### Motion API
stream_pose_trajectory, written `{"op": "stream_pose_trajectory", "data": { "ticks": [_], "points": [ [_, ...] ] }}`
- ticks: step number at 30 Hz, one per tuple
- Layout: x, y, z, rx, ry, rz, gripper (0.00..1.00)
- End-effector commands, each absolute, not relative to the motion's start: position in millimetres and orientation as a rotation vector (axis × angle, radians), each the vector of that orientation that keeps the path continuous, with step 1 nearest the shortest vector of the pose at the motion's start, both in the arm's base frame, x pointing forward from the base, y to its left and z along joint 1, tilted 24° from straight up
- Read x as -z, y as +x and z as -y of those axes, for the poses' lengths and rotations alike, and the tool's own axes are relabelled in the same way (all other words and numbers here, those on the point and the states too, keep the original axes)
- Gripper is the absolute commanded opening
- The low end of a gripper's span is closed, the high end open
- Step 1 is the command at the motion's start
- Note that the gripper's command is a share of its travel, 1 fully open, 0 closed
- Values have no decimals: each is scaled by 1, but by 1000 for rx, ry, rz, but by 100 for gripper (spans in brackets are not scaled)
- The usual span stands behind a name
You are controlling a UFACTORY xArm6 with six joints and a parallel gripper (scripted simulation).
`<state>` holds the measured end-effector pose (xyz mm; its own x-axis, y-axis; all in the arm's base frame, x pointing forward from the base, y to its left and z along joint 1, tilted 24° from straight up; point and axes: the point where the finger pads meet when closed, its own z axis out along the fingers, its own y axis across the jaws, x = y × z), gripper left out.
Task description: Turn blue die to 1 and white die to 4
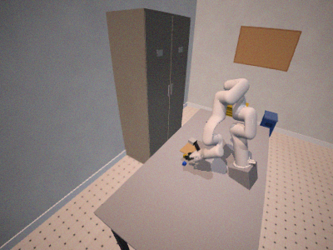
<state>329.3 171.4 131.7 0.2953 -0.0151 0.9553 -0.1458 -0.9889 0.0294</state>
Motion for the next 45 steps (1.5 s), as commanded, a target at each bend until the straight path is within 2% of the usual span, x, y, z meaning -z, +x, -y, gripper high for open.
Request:
{"op": "stream_pose_trajectory", "data": {
  "ticks": [1, 45],
  "points": [
    [-136, 335, -170, -1588, 2580, 157, 42],
    [-169, 358, -169, -630, 3007, 201, 42]
  ]
}}
